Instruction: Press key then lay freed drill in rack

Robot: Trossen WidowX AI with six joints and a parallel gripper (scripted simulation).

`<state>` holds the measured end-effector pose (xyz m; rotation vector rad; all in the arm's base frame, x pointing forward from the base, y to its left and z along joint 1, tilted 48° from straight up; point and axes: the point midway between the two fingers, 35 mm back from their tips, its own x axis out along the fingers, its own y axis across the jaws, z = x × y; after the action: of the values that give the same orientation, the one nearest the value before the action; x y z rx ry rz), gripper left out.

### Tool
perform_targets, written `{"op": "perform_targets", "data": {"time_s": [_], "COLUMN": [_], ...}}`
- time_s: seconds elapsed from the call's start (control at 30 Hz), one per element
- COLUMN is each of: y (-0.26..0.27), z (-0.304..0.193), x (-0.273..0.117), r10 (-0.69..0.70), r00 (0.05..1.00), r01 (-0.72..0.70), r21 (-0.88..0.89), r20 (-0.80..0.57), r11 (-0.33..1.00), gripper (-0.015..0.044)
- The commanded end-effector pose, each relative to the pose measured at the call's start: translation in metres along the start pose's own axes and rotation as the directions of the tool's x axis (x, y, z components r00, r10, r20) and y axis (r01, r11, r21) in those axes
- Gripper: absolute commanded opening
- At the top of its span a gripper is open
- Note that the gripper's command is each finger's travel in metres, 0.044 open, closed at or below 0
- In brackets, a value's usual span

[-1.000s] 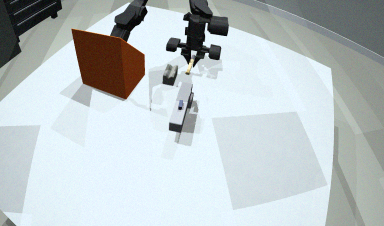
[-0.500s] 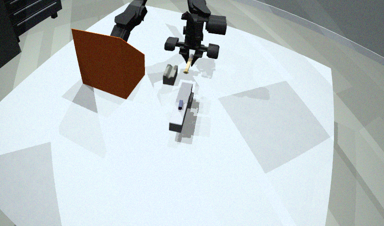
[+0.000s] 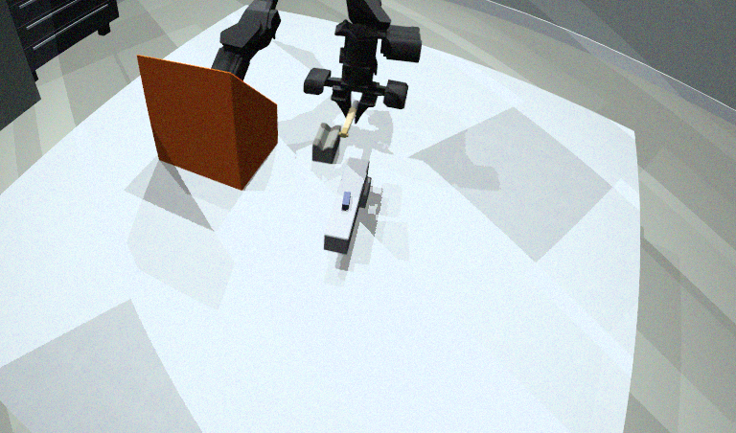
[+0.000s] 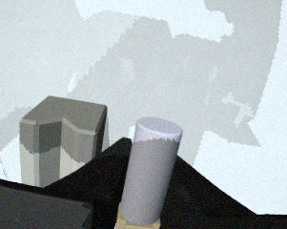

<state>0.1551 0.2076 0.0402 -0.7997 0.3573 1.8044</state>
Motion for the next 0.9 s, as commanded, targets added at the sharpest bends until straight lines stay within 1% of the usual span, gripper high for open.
{"op": "perform_targets", "data": {"time_s": [0.0,0.87], "y": [0.007,0.041], "z": [0.002,0.013], "x": [-0.001,-0.002], "r10": [-0.006,-0.005], "r00": [1.000,1.000], "r01": [0.006,0.005], "r21": [-0.001,0.000], "r20": [-0.003,-0.002], "r11": [1.000,1.000], "gripper": [0.0000,0.0000]}}
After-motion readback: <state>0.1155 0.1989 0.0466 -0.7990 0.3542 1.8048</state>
